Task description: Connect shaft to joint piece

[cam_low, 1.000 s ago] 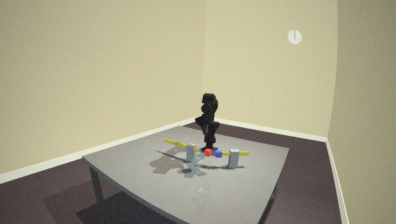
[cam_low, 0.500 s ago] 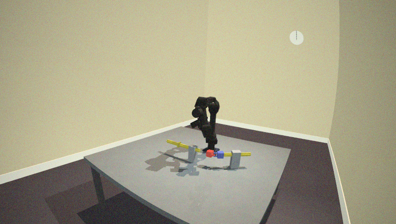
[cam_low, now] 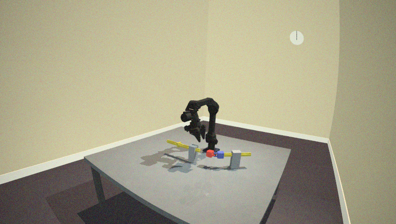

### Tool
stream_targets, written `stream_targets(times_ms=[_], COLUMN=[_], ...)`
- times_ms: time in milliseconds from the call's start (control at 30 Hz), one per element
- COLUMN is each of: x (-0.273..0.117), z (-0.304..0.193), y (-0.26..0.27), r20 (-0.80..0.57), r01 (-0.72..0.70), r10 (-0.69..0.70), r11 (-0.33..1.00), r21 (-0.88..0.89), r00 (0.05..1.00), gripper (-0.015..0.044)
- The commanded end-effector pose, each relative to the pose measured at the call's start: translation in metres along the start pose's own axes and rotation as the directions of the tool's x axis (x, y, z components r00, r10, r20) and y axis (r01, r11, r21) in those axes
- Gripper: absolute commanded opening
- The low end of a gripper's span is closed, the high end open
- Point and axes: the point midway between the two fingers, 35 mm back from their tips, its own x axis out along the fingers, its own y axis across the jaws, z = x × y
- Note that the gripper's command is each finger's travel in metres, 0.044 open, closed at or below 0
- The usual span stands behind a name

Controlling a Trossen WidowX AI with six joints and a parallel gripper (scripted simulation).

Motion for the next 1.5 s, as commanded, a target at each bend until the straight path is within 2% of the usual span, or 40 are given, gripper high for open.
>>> stream_targets(times_ms=[0, 133, 533, 767, 1000, 1267, 1467], x=[0.003, 0.003, 0.002, -0.040, -0.085, -0.089, -0.060], z=[0.011, 0.020, 0.023, 0.120, 0.220, 0.232, 0.242], y=[-0.005, -0.008, -0.008, -0.012, -0.062, -0.071, -0.070], r20=[-0.053, -0.091, -0.090, 0.025, 0.150, 0.168, 0.274], r01=[-0.009, -0.016, -0.020, -0.134, -0.210, -0.213, -0.118], r10=[0.016, 0.039, 0.043, 0.132, 0.176, 0.174, 0.049], r11=[0.990, 0.970, 0.969, 0.959, 0.945, 0.944, 0.964], r21=[0.140, 0.242, 0.247, 0.250, 0.252, 0.252, 0.240], r00=[0.998, 0.995, 0.995, 0.991, 0.973, 0.970, 0.960], gripper=[0.0440, 0.0440, 0.0440, 0.0440, 0.0440, 0.0440, 0.0440])
